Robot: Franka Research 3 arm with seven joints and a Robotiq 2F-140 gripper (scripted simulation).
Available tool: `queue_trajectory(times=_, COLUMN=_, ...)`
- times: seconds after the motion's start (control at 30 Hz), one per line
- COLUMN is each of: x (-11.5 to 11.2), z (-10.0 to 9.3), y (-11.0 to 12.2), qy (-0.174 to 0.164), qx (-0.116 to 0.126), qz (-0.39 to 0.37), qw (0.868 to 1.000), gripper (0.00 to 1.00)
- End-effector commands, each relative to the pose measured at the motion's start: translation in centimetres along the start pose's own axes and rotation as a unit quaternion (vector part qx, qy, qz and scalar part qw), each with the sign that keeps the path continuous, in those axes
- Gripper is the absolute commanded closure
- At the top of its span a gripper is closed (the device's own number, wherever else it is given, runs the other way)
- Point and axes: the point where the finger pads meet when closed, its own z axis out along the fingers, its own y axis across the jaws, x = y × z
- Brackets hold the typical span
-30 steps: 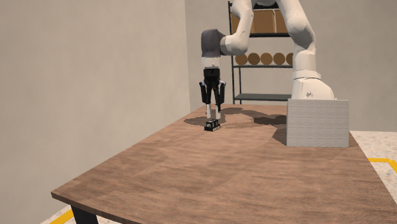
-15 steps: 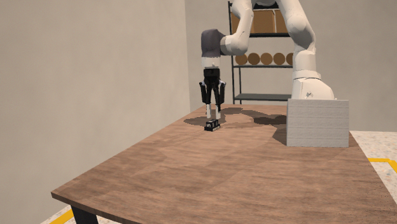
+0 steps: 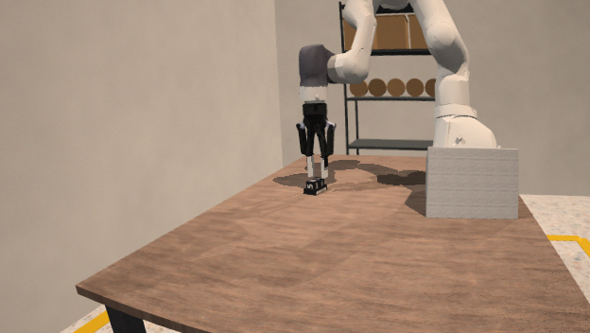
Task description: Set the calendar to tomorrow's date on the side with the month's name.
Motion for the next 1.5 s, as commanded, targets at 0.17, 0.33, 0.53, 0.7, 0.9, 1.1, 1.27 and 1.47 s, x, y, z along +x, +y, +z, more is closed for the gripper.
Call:
queue_trajectory(times=0.17, x=-0.1, z=1.0, y=-0.1, qy=-0.001, qx=0.002, qz=0.003, qw=1.0, gripper=0.72)
queue_trajectory(times=0.33, x=-0.1, z=1.8, y=-0.1, qy=-0.001, qx=0.002, qz=0.003, qw=1.0, gripper=0.72)
queue_trajectory(times=0.53, x=-0.1, z=2.3, y=-0.1, qy=-0.001, qx=0.002, qz=0.003, qw=1.0, gripper=0.72)
queue_trajectory(times=0.7, x=-0.1, z=2.4, y=-0.1, qy=-0.001, qx=0.002, qz=0.003, qw=1.0, gripper=0.72)
queue_trajectory(times=0.9, x=-0.1, z=2.4, y=-0.1, qy=-0.001, qx=0.002, qz=0.003, qw=1.0, gripper=0.72)
queue_trajectory(times=1.1, x=-0.1, z=2.4, y=-0.1, qy=-0.001, qx=0.002, qz=0.003, qw=1.0, gripper=0.72)
queue_trajectory(times=1.27, x=-0.1, z=2.4, y=-0.1, qy=-0.001, qx=0.002, qz=0.003, qw=1.0, gripper=0.72)
queue_trajectory(times=1.47, x=-0.1, z=2.4, y=-0.1, qy=-0.001, qx=0.002, qz=0.003, qw=1.0, gripper=0.72)
